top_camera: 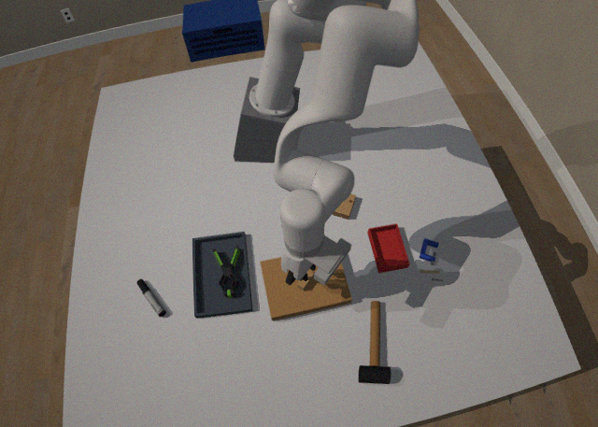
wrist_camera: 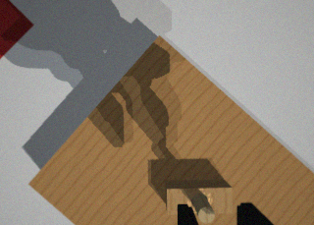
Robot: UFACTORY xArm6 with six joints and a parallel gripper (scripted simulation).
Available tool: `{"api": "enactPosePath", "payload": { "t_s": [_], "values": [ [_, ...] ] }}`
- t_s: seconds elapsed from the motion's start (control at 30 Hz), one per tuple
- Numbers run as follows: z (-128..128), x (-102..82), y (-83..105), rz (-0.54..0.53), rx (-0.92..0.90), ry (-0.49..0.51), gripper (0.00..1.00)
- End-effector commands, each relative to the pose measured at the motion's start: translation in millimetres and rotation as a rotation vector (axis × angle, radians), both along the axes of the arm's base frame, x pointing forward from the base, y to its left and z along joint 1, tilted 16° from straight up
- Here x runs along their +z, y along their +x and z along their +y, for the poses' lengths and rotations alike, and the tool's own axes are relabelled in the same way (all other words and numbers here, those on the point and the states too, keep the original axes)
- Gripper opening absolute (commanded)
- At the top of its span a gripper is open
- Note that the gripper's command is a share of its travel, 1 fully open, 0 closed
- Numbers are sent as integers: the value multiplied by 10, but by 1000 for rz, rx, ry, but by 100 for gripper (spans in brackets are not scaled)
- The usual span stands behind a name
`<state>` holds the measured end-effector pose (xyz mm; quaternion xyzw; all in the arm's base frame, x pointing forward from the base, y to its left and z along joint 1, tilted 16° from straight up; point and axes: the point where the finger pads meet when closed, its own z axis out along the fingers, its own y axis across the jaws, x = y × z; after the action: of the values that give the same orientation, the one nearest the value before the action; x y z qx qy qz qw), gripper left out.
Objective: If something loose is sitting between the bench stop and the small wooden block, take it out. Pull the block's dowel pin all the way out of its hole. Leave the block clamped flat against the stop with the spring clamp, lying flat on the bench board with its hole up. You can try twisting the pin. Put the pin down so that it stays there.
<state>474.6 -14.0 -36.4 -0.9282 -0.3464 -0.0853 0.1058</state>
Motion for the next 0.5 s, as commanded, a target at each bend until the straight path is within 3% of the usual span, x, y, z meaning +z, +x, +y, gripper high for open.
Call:
{"api": "enactPosePath", "payload": {
  "t_s": [0.0,0.47],
  "values": [
    [11,-40,27,-5,-1,0,28],
    [25,-87,32,-5,-1,0,28]
  ]
}}
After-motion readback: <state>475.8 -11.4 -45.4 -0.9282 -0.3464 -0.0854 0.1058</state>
